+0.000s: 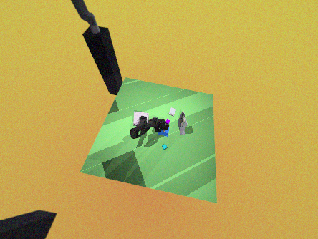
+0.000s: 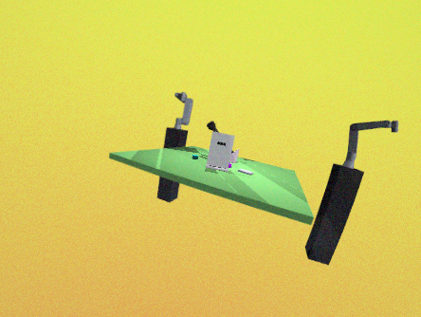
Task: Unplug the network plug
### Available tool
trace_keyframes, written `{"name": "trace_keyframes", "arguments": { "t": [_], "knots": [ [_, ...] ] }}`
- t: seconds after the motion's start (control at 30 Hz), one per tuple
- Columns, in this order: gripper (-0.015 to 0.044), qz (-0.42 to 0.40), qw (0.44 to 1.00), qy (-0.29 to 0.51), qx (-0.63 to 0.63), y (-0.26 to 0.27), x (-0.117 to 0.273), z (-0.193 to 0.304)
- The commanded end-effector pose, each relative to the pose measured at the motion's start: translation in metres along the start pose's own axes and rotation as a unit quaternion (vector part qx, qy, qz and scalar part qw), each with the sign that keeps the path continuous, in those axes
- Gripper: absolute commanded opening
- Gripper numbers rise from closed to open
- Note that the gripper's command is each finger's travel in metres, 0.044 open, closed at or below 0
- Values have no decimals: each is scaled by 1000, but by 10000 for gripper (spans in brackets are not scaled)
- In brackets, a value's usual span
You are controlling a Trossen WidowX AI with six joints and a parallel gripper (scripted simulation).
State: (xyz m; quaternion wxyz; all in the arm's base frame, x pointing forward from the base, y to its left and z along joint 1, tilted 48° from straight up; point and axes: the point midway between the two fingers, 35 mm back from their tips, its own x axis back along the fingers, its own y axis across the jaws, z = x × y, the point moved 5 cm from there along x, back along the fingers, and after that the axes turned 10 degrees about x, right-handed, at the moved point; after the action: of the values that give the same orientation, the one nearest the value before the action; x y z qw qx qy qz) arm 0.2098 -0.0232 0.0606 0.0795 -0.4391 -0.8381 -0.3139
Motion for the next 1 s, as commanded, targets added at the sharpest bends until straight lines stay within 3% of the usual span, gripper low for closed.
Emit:
{"name": "trace_keyframes", "arguments": {
  "t": [0.0, 0.97],
  "knots": [
    [156, 0, 1000, 0, -1, 0, 1, 0],
    [156, 4, 1000, 4, -1, 0, 20, 3]
  ]
}}
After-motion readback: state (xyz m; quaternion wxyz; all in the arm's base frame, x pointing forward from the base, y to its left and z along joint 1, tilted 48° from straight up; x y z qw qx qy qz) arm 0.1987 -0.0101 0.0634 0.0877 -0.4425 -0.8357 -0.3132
